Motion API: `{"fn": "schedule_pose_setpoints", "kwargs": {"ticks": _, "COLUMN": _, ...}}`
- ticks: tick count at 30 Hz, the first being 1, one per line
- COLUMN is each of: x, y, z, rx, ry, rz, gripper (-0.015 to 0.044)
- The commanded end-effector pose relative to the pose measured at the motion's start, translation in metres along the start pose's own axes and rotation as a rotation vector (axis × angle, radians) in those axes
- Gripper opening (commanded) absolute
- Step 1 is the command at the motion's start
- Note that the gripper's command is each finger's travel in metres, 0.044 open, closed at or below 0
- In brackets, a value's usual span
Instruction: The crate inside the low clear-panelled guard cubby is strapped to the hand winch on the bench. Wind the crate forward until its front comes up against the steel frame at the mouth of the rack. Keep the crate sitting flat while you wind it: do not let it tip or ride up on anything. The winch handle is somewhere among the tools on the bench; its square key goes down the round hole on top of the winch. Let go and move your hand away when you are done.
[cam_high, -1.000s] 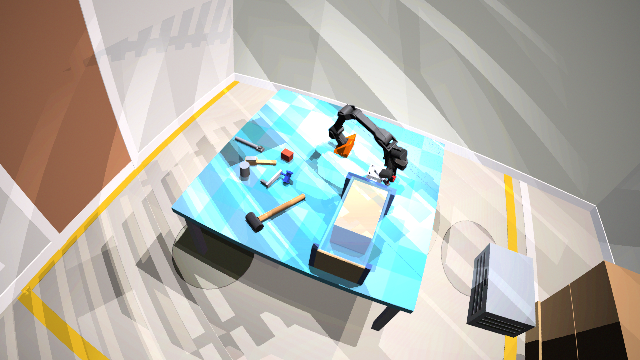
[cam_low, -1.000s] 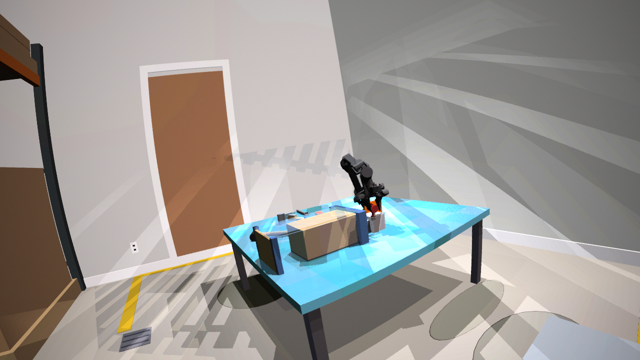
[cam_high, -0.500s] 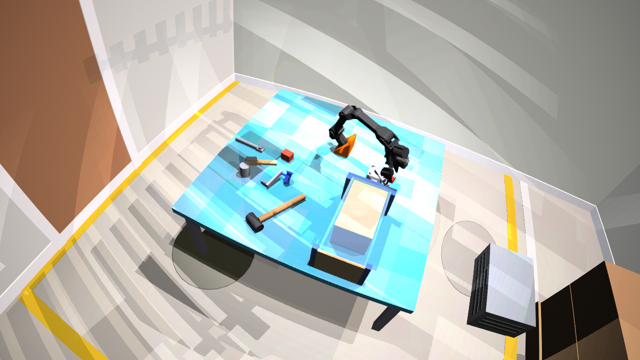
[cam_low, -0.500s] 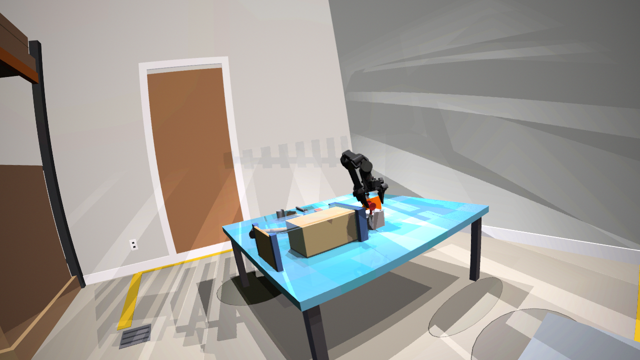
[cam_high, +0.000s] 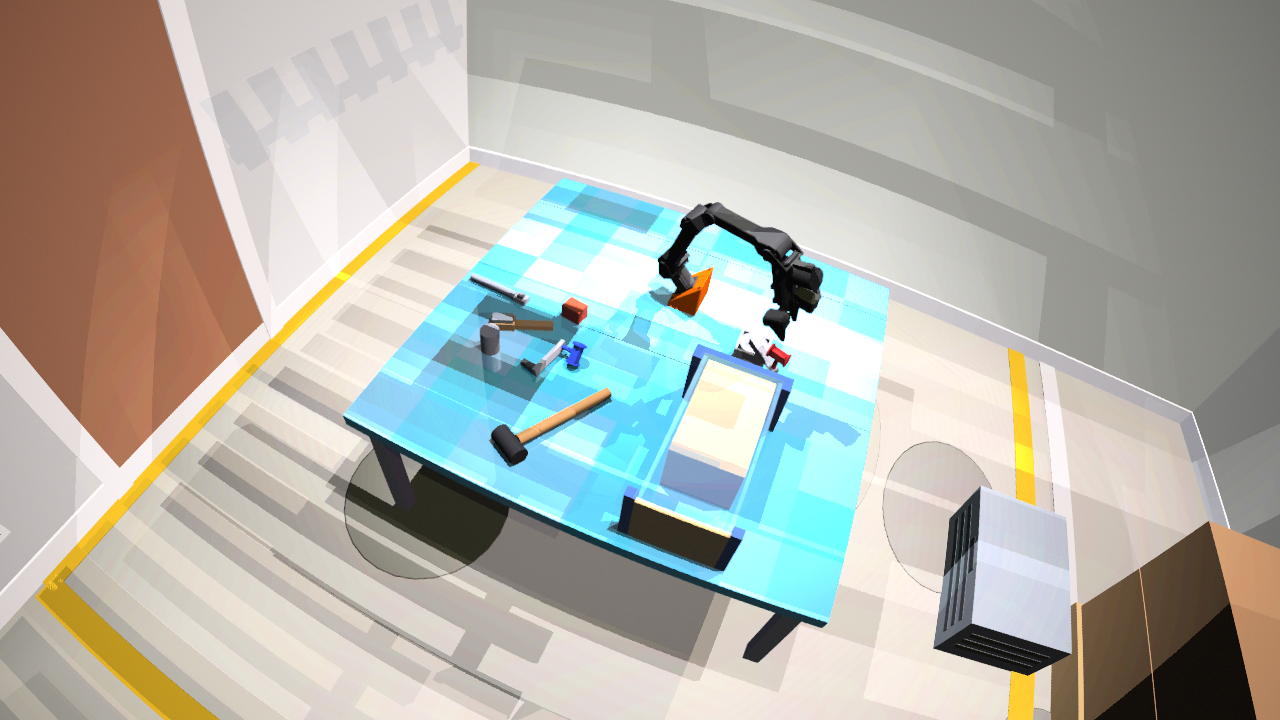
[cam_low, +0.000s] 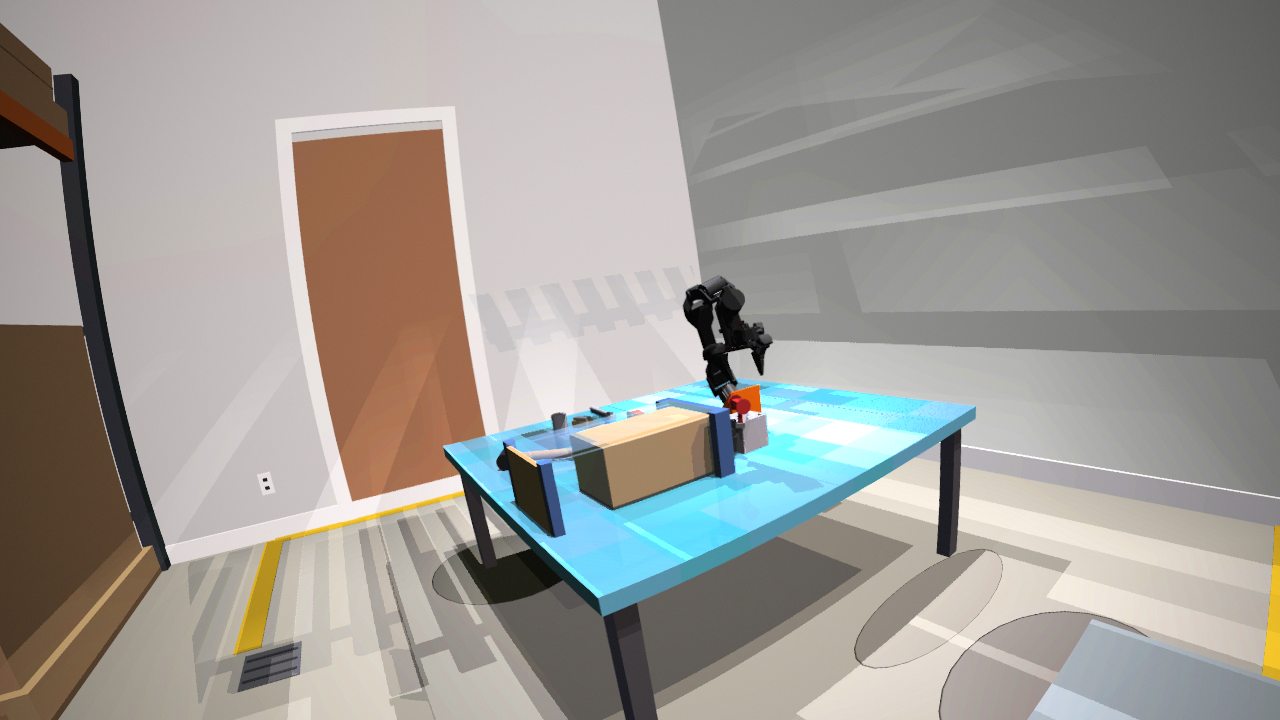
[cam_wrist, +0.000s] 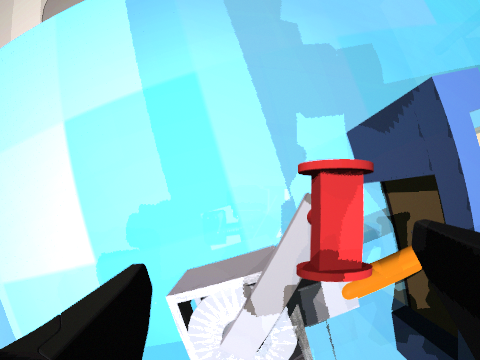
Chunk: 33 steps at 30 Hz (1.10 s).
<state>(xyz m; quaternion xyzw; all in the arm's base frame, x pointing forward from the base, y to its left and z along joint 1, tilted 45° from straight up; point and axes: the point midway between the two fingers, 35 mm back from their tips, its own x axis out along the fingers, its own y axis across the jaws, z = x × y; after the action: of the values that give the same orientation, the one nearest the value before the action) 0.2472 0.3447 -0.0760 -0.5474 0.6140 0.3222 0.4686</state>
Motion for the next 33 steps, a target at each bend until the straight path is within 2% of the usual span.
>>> {"fn": "schedule_pose_setpoints", "kwargs": {"ticks": 1, "x": -0.038, "y": 0.007, "z": 0.0, "rx": 0.002, "ry": -0.041, "rz": -0.008, "gripper": 0.044}}
{"fn": "schedule_pose_setpoints", "kwargs": {"ticks": 6, "x": -0.033, "y": 0.01, "z": -0.009, "rx": -0.007, "ry": -0.007, "rz": -0.007, "gripper": 0.044}}
{"fn": "schedule_pose_setpoints", "kwargs": {"ticks": 13, "x": -0.071, "y": 0.043, "z": -0.105, "rx": -0.025, "ry": 0.238, "rz": 0.016, "gripper": 0.044}}
{"fn": "schedule_pose_setpoints", "kwargs": {"ticks": 33, "x": -0.072, "y": 0.044, "z": -0.108, "rx": -0.026, "ry": 0.245, "rz": 0.016, "gripper": 0.044}}
